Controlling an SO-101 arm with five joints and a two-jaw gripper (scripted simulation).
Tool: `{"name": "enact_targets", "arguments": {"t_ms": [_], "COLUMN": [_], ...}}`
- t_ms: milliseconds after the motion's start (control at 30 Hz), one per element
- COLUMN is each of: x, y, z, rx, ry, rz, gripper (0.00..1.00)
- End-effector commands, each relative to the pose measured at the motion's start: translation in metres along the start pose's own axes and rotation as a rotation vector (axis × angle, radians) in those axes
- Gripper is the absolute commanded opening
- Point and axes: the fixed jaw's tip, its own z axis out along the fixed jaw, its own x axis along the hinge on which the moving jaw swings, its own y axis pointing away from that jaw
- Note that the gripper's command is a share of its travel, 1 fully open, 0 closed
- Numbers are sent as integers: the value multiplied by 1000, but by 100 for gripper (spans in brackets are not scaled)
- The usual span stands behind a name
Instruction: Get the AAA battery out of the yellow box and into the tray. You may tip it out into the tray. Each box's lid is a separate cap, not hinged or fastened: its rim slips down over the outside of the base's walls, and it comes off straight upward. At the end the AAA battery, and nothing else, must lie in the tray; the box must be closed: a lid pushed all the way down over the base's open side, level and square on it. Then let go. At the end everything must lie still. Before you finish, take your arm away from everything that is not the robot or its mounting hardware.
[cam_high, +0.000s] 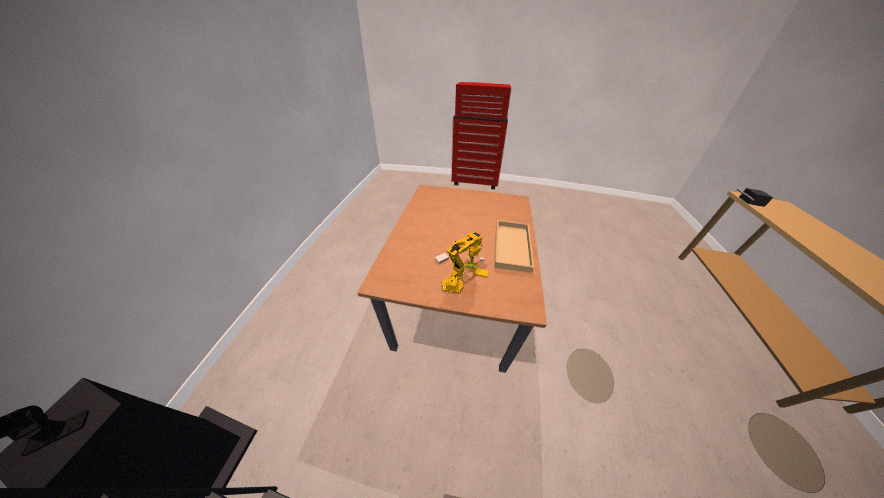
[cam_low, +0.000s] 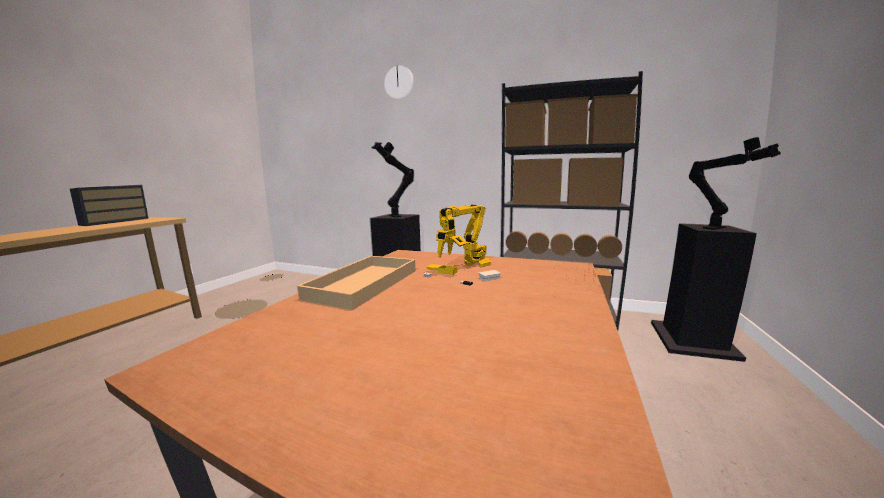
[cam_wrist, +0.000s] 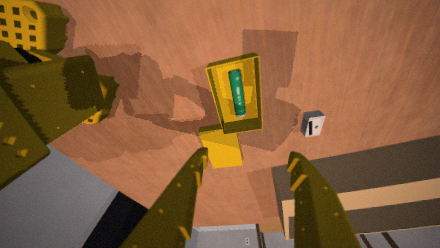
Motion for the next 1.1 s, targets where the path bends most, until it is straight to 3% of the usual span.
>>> {"name": "enact_targets", "arguments": {"t_ms": [0,267,1067], "x": [-1,-3,-3], "y": [-1,0,0], "z": [-4,-4,-4], "rx": [33,32,32], "ry": [8,10,11], "rz": [-98,-211,-261], "gripper": [31,31,31]}}
